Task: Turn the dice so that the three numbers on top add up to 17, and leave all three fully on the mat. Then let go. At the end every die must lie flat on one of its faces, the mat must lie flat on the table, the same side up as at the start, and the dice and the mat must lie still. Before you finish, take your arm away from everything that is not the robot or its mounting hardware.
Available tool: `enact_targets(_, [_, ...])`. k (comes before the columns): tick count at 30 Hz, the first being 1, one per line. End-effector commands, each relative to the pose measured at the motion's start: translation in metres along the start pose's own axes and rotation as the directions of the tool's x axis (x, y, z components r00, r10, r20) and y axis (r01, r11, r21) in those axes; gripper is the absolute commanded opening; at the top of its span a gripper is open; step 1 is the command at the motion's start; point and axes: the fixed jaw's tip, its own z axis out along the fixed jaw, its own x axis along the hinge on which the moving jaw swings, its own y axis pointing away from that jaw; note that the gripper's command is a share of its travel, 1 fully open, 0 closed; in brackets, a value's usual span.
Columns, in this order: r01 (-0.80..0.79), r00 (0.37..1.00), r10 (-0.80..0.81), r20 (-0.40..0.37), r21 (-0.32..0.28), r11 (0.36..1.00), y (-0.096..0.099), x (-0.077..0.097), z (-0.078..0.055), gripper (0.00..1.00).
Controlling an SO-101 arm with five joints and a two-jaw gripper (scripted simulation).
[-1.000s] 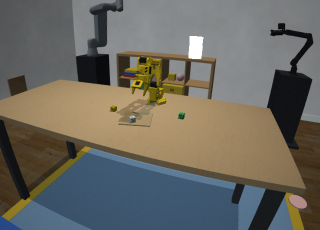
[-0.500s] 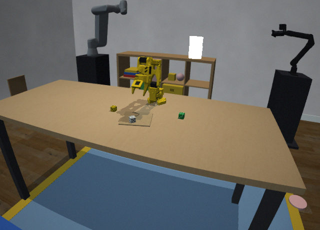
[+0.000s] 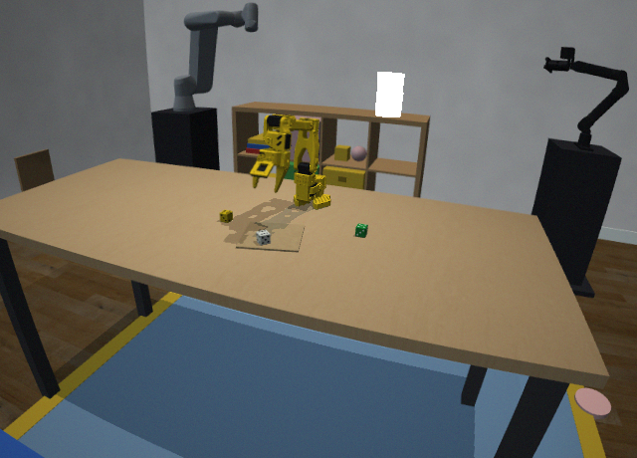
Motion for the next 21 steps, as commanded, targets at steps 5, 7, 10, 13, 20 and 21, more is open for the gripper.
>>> enact_targets(5, [-0.021, 1.0, 0.021, -0.016, 0.018, 1.0, -0.046, -0.011, 0.011, 0.32])
enact_targets(7, [-0.029, 0.999, 0.029, -0.041, 0.016, 0.999, -0.064, -0.01, 0.018, 0.32])
enact_targets(10, [-0.039, 0.997, 0.04, -0.072, 0.009, 0.999, -0.088, -0.004, 0.03, 0.32])
enact_targets(13, [-0.048, 0.995, 0.048, -0.093, 0.001, 0.999, -0.105, 0.002, 0.039, 0.32])
enact_targets(20, [-0.054, 0.993, 0.053, -0.107, -0.007, 0.999, -0.117, 0.008, 0.045, 0.31])
enact_targets(21, [-0.054, 0.993, 0.053, -0.107, -0.007, 0.999, -0.117, 0.008, 0.045, 0.31])
